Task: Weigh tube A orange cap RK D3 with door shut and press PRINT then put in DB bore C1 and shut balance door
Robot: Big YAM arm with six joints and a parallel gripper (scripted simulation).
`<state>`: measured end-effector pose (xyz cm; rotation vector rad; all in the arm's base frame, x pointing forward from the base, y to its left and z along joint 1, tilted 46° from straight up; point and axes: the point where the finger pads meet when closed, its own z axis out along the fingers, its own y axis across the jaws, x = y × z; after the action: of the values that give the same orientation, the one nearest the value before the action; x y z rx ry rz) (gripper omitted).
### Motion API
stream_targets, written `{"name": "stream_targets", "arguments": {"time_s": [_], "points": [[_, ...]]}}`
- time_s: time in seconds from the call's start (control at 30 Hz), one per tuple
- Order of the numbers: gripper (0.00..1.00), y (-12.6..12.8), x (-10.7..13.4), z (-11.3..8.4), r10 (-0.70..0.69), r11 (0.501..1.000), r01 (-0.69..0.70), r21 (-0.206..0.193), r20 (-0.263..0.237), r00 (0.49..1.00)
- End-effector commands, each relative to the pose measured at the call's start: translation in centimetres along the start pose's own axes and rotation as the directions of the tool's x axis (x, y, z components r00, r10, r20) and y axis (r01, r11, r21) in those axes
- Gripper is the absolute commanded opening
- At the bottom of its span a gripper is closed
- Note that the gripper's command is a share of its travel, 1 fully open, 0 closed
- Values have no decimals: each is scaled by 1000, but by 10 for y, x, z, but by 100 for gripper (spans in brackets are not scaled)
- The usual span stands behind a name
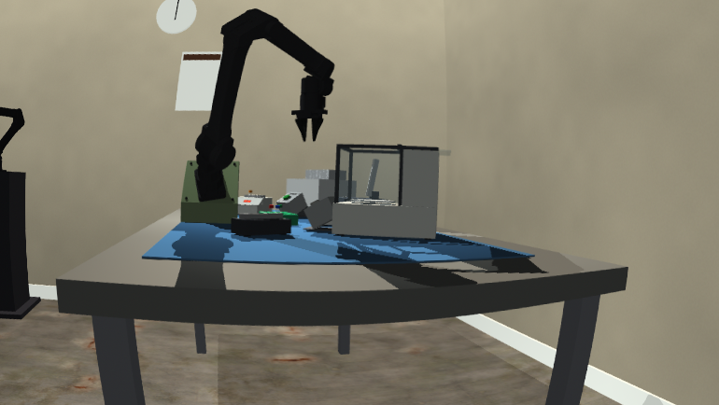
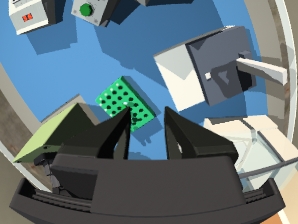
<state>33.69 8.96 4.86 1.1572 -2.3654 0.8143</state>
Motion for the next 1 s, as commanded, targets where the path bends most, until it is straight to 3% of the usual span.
{"name": "stream_targets", "arguments": {"time_s": [0.0,0.13,0.2,0.27,0.4,0.7,0.77,0.8,0.97], "points": [[30,-39,13,-19,-2,1000,2,1,35,999],[30,-66,36,-20,-1,1000,1,3,24,1000],[30,-66,36,-20,-1,1000,1,3,24,1000],[30,-77,43,-15,-14,1000,14,-4,-9,1000],[30,-106,69,-22,-1,1000,1,5,4,1000],[30,-160,115,-26,0,1000,0,8,-25,1000],[30,-160,115,-26,0,1000,0,8,-25,1000],[30,-164,114,-19,-18,1000,17,-5,-50,999],[30,-199,148,-29,0,1000,0,9,-44,999]]}}
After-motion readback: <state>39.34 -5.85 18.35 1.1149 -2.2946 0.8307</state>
